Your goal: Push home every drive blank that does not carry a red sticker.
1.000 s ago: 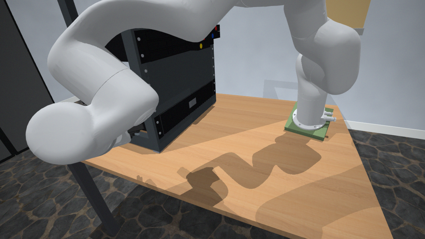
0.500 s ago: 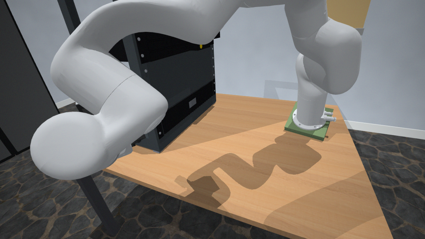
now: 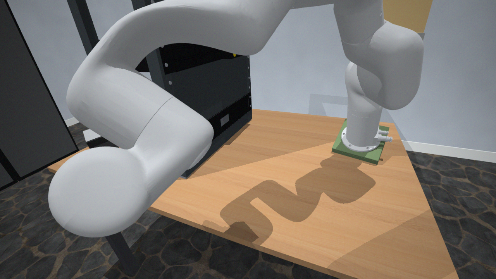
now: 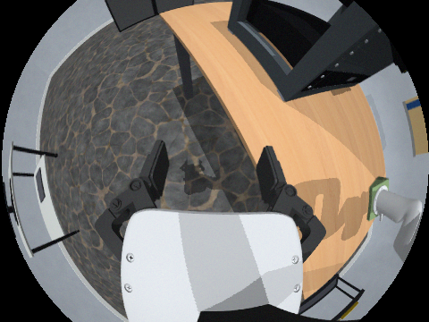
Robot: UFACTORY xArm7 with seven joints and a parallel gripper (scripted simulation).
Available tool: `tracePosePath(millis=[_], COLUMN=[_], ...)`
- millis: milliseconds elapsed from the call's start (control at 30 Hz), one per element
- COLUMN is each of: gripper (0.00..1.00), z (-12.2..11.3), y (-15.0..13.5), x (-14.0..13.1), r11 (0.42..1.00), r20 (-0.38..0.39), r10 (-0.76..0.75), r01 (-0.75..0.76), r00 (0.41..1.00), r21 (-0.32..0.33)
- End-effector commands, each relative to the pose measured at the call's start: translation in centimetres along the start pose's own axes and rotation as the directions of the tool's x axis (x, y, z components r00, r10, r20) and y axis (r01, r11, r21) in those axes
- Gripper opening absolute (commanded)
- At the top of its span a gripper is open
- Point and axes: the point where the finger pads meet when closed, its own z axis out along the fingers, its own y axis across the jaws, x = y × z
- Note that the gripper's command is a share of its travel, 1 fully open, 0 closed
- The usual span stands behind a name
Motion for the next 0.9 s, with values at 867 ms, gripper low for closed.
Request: tracePosePath(millis=[867], gripper=[1.0], z=[-9.8], y=[-2.2], x=[-12.6], r11=[0.94], r20=[0.143], r10=[-0.228], r01=[0.18], r00=[0.963], r21=[0.29])
